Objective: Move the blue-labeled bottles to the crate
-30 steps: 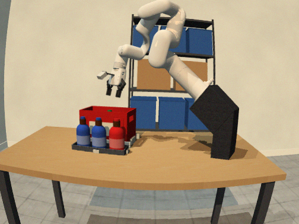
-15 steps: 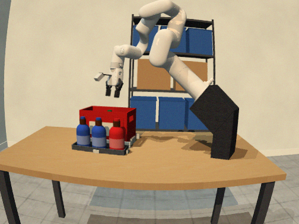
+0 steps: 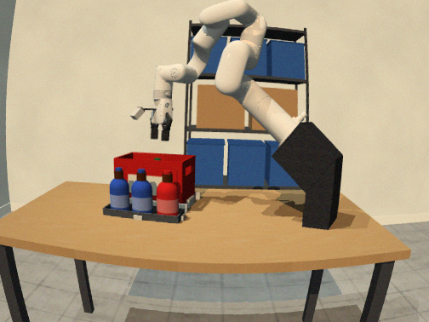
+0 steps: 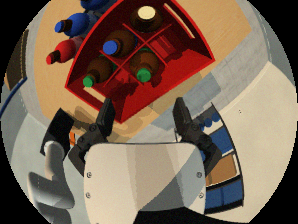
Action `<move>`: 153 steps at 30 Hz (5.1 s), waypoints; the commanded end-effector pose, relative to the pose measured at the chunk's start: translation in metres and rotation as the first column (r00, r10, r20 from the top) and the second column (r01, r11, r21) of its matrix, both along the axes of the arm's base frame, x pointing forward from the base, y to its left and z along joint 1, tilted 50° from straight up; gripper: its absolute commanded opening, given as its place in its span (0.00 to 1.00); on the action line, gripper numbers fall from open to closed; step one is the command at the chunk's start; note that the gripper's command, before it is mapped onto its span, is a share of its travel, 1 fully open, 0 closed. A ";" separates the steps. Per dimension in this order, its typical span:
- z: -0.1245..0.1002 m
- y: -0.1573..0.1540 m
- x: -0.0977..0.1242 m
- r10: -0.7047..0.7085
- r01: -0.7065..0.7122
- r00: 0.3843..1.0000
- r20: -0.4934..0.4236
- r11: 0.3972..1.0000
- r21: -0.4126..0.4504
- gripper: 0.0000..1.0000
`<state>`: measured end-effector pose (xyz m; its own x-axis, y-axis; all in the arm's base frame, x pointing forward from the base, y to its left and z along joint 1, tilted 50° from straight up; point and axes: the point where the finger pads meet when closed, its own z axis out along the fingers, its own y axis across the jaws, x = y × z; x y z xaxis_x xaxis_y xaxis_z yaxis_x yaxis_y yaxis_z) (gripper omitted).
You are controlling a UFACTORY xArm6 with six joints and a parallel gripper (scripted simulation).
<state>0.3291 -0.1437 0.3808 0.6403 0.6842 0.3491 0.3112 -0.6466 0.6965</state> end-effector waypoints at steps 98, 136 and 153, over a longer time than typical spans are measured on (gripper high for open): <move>-0.041 0.127 0.030 0.365 -0.563 0.816 -0.449 0.679 -0.471 0.00; -0.076 0.227 0.052 0.349 -0.881 0.466 -0.813 0.095 -0.464 0.65; -0.076 0.227 0.052 0.349 -0.881 0.466 -0.813 0.095 -0.464 0.65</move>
